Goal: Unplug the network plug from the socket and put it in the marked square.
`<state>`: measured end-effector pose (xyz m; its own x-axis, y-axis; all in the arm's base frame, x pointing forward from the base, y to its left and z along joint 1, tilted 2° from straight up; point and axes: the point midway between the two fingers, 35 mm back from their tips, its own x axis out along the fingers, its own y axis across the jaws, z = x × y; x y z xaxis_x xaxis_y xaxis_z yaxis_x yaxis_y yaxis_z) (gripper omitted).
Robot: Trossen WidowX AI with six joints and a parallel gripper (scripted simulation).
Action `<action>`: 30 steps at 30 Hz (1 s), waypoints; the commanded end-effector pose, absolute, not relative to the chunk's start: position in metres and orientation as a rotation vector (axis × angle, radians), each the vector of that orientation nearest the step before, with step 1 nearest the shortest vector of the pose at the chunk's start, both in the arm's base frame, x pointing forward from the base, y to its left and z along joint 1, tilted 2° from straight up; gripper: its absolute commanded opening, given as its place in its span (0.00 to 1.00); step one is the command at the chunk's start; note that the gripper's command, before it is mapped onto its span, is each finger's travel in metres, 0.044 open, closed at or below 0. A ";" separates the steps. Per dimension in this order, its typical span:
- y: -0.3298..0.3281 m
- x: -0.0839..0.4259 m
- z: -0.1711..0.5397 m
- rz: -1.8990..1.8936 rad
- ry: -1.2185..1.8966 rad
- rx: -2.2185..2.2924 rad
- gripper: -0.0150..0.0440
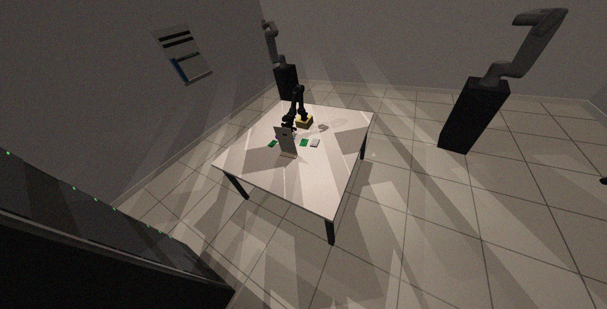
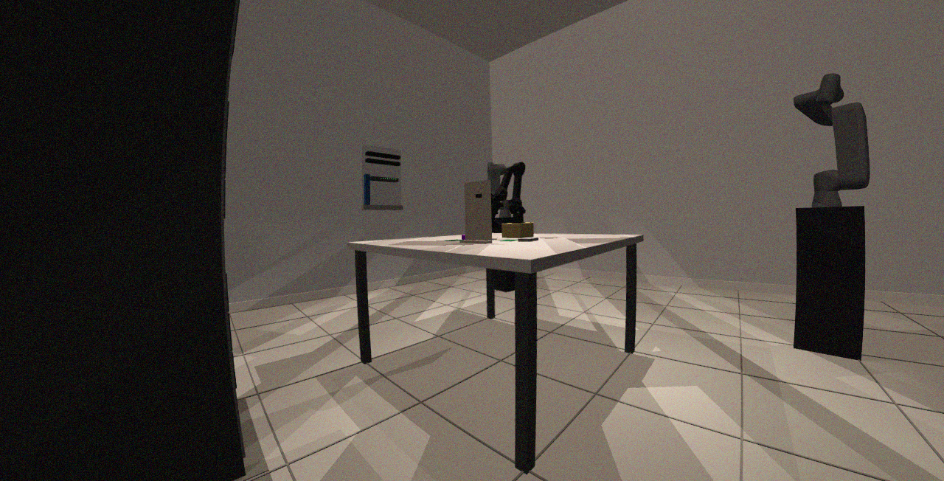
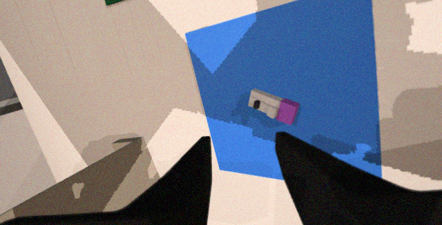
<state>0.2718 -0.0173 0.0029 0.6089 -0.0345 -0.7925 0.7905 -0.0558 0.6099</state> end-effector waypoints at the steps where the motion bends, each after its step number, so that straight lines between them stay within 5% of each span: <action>1: -0.017 0.273 0.009 -0.757 0.669 1.485 0.52; 30: -0.018 0.272 0.040 -0.757 0.668 1.485 0.52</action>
